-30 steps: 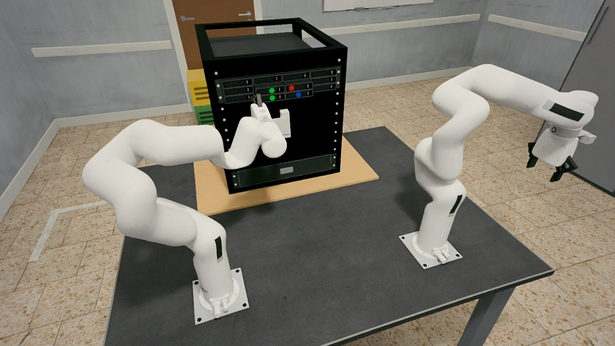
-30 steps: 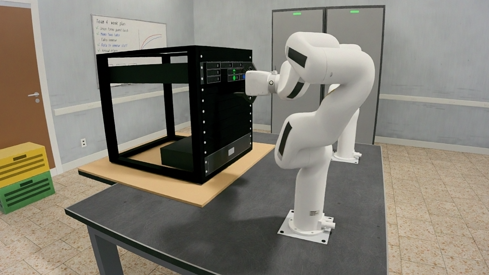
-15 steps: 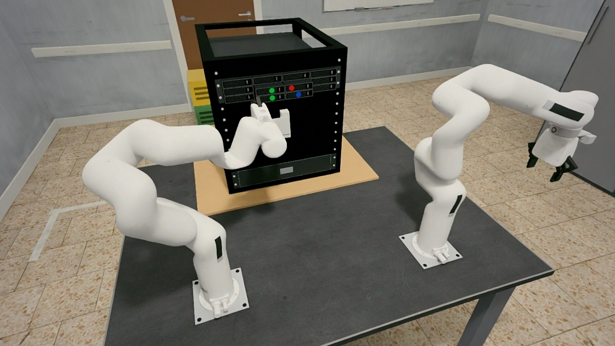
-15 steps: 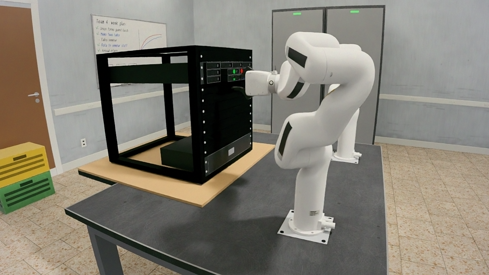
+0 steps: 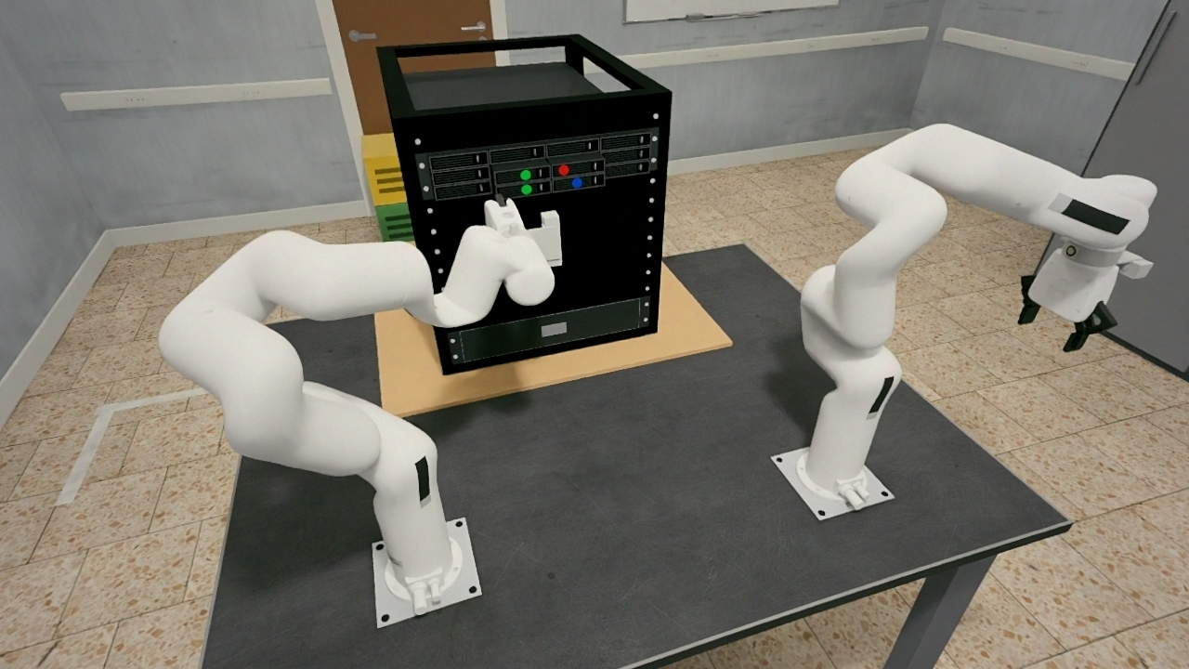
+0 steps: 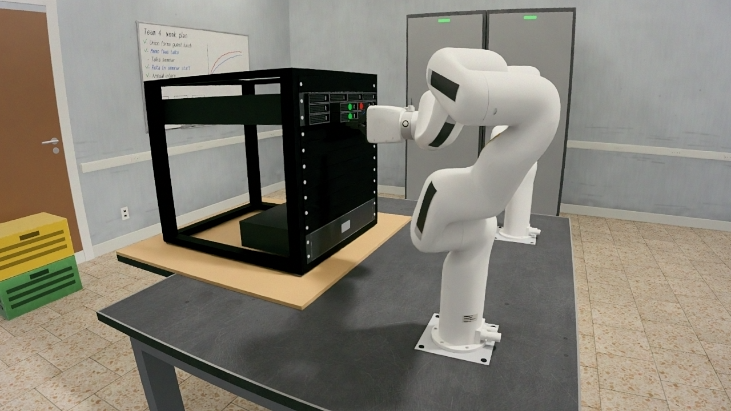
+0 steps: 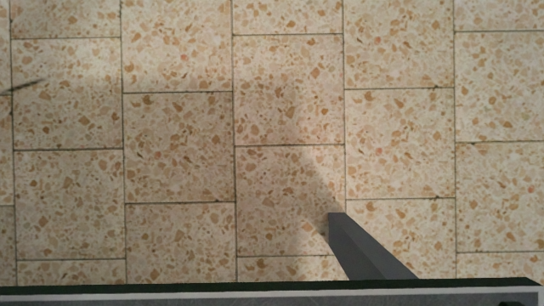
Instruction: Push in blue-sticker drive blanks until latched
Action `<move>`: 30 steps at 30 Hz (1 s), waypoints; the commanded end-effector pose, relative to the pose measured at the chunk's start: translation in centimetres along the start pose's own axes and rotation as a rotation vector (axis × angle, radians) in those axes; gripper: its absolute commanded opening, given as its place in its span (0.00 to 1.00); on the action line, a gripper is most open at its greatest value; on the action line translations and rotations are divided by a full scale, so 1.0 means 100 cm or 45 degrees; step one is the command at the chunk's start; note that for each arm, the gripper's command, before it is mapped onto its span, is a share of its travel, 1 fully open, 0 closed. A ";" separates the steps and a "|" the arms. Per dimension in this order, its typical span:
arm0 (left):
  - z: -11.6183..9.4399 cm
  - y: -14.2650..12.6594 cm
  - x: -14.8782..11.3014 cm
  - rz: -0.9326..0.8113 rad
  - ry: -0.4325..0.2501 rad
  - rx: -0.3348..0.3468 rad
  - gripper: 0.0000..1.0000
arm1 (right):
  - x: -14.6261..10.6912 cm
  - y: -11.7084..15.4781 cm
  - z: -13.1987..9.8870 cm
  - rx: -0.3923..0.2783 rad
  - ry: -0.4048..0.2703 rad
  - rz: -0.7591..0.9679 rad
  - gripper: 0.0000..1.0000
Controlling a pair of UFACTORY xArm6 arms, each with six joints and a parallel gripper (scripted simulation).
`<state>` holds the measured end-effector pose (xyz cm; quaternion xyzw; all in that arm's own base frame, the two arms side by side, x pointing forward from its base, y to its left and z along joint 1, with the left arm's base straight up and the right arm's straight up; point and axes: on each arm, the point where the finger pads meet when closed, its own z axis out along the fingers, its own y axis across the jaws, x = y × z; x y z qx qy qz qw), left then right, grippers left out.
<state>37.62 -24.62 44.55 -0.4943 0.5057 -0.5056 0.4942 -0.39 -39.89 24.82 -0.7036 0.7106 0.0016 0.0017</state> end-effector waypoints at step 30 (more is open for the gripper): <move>-0.005 -0.004 0.031 -0.004 0.000 0.003 0.00 | 0.001 0.000 -0.002 0.000 0.006 0.000 1.00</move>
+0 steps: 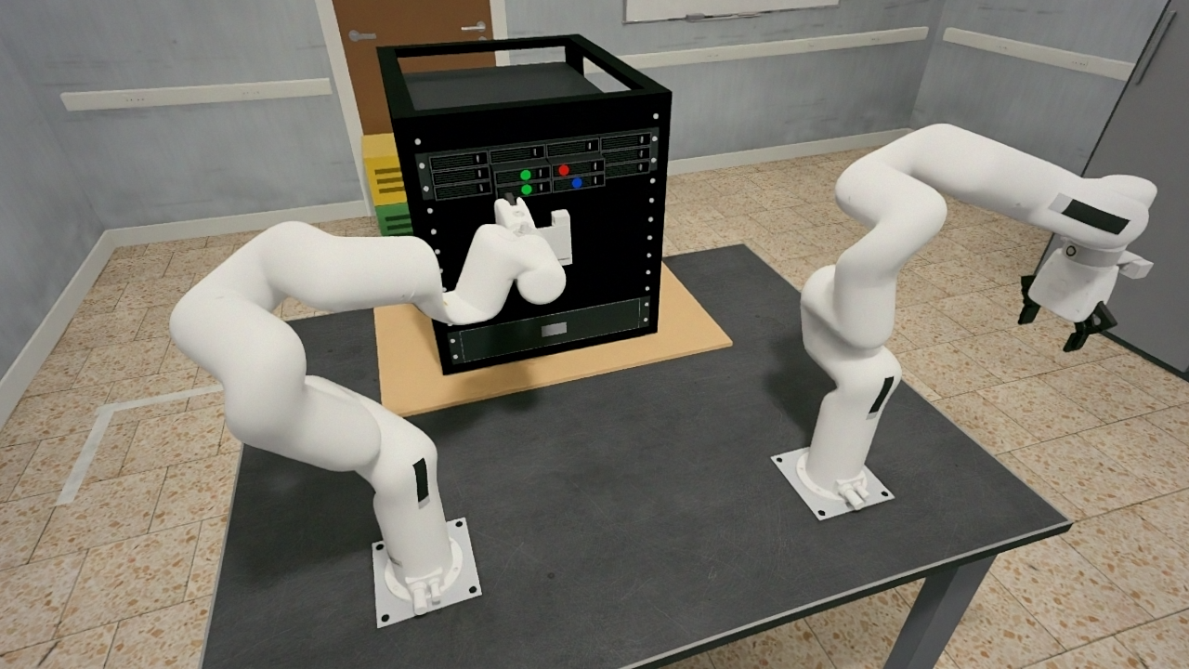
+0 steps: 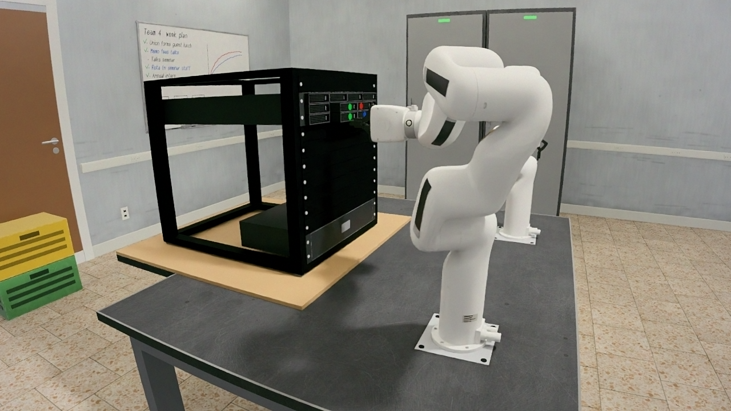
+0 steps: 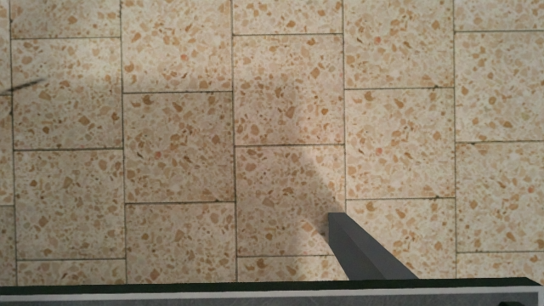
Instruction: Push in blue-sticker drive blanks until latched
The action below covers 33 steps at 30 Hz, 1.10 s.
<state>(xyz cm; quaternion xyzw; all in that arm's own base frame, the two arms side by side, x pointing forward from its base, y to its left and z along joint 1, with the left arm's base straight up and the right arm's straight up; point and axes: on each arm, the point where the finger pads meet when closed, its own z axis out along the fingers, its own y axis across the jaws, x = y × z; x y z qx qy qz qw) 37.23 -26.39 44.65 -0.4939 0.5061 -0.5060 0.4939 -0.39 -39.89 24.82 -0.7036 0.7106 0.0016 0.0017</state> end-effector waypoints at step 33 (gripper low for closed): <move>-0.027 -0.011 0.153 -0.005 -0.002 0.002 0.00 | 0.001 0.000 -0.002 0.000 0.006 0.000 1.00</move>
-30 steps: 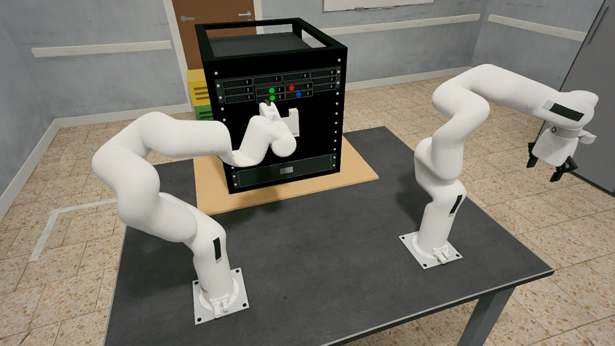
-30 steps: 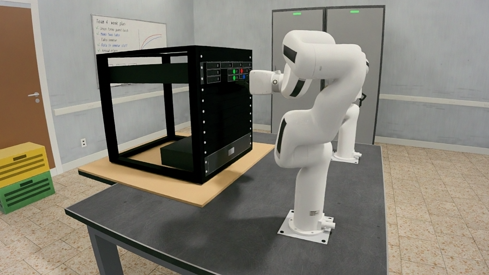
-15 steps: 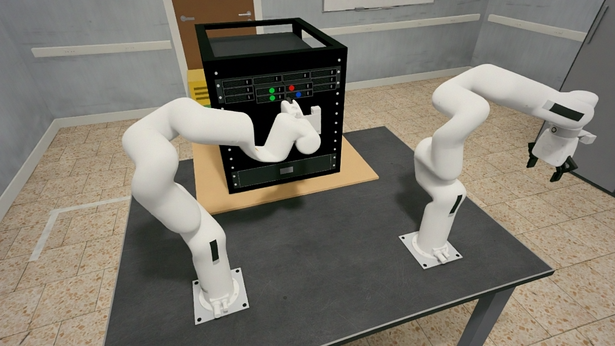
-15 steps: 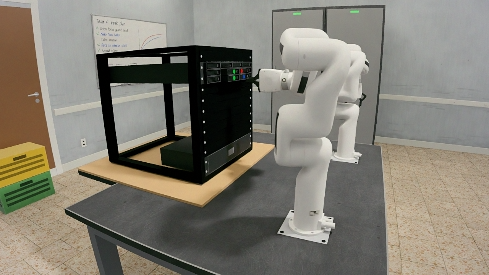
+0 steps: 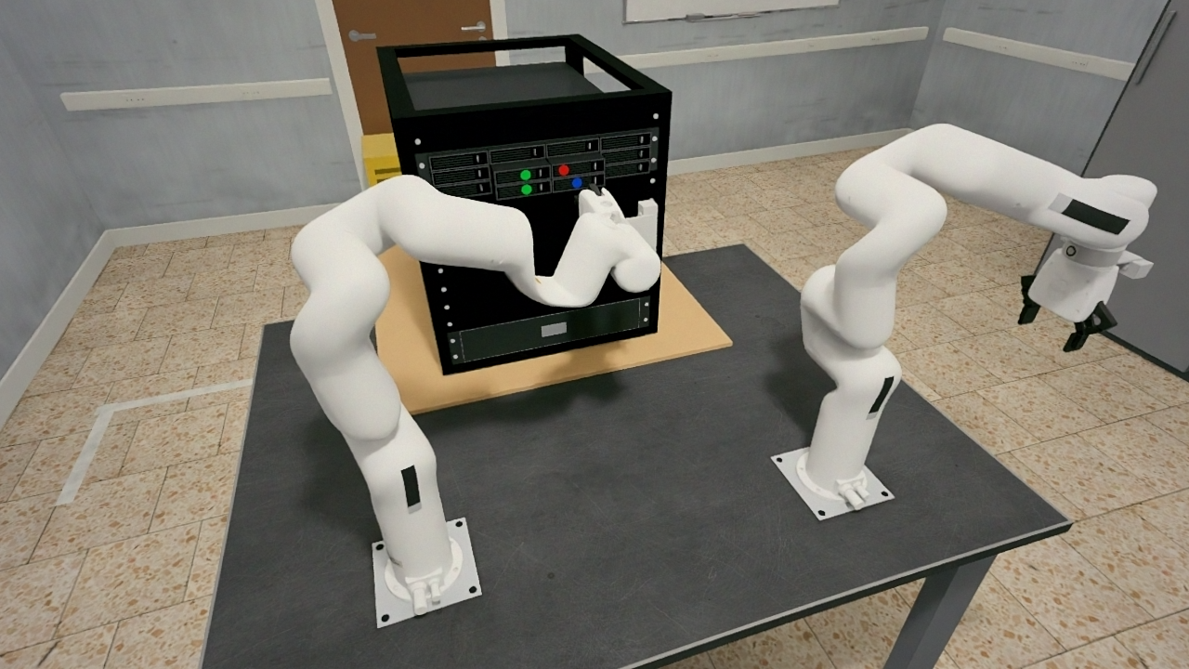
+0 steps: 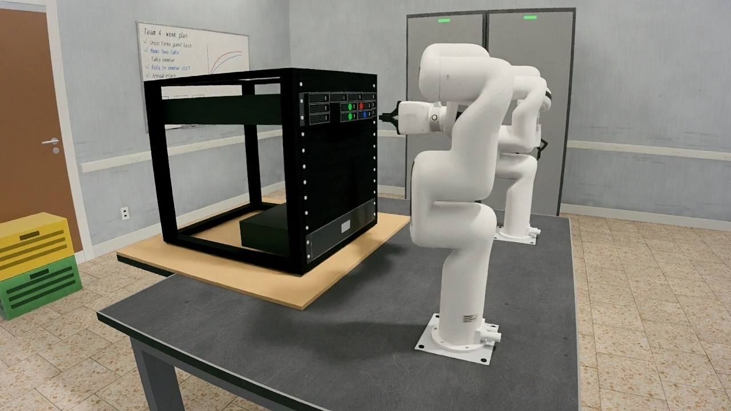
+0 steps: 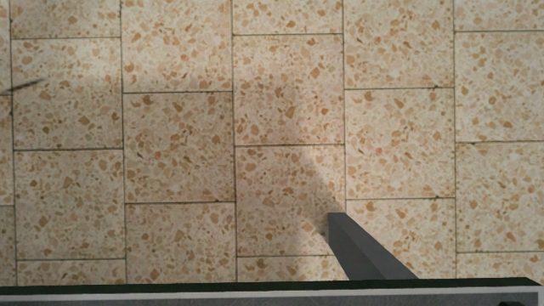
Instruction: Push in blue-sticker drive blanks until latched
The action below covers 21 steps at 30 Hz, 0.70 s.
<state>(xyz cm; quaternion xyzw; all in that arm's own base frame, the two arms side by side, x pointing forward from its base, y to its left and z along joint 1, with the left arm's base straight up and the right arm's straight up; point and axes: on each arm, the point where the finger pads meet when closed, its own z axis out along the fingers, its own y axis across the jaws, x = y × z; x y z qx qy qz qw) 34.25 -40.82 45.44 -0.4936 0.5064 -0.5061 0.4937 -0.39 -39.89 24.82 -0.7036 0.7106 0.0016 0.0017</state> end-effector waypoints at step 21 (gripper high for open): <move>0.028 -0.003 0.012 -0.005 -0.003 0.002 0.00 | 0.001 0.000 -0.002 0.000 0.006 0.000 1.00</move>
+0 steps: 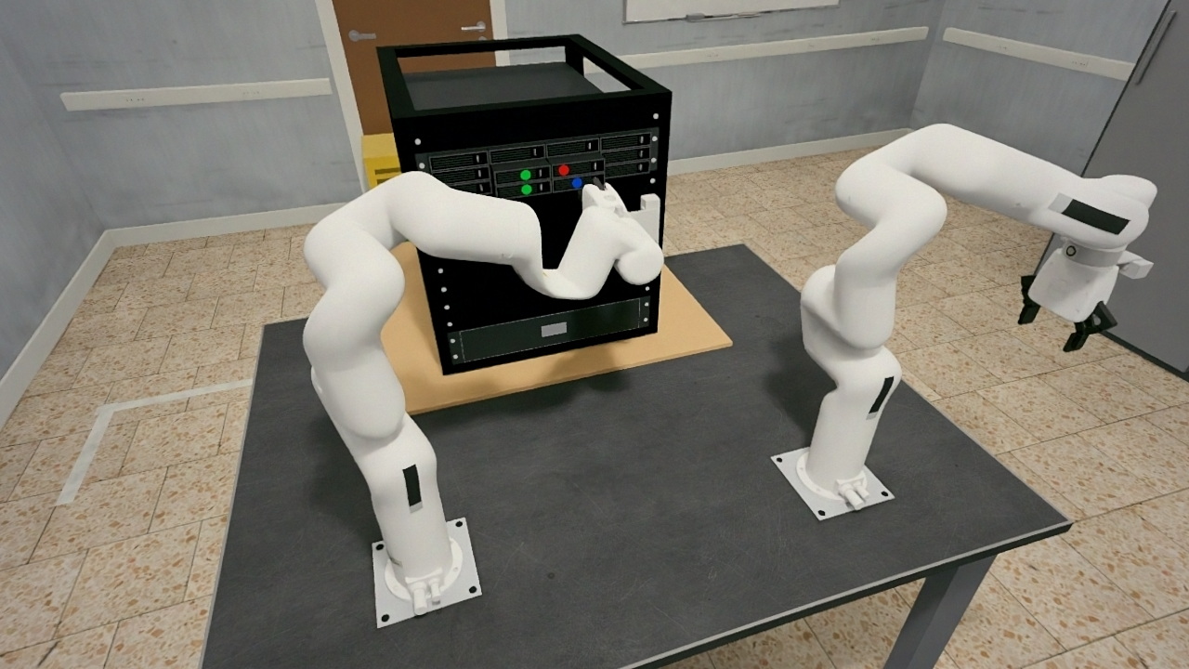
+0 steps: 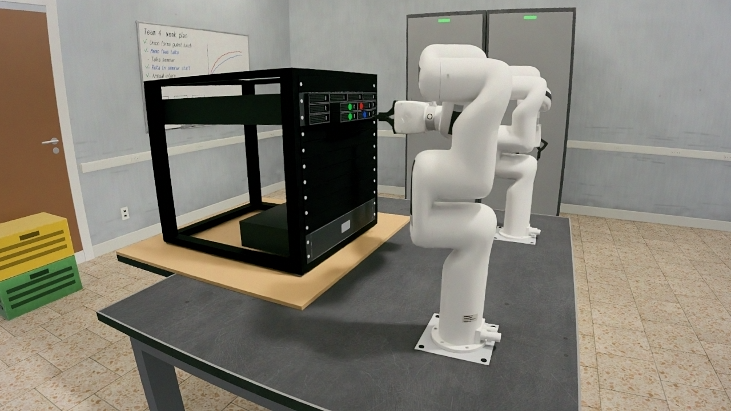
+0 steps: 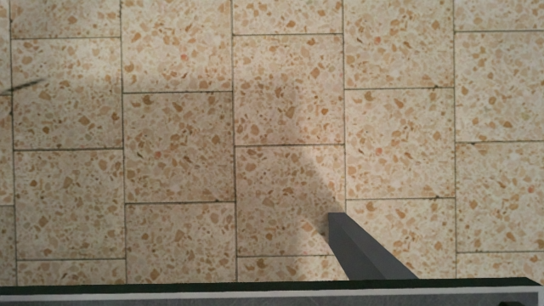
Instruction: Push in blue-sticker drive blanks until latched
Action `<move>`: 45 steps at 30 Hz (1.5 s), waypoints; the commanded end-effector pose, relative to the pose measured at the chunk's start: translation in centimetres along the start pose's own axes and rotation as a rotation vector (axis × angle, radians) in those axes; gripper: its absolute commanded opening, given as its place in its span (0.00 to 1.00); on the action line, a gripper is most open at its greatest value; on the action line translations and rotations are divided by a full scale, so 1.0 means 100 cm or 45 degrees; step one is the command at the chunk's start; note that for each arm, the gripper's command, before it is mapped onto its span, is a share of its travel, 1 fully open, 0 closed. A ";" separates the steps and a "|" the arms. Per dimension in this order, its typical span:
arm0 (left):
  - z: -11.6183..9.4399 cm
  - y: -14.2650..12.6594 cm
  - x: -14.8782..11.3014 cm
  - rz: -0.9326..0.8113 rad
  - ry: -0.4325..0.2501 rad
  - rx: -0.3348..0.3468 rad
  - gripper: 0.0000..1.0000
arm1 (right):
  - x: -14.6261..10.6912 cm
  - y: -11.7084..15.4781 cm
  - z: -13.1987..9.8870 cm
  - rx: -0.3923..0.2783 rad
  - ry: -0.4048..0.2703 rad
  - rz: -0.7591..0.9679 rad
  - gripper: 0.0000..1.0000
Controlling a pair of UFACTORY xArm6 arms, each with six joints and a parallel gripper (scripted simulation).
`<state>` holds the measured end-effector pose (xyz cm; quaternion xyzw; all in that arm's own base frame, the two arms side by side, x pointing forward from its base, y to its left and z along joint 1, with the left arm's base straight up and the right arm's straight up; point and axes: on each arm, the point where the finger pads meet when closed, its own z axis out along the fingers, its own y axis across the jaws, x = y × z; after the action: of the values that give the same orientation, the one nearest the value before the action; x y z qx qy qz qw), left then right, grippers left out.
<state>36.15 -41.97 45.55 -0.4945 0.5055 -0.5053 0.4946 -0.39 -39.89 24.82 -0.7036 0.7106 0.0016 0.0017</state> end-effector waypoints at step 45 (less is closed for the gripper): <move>0.050 -0.002 0.001 -0.005 0.001 0.003 0.00 | 0.001 0.000 -0.002 0.000 0.006 0.000 1.00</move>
<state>40.70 -42.18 45.56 -0.4942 0.5058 -0.5057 0.4941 -0.39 -39.89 24.82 -0.7036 0.7106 0.0016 0.0017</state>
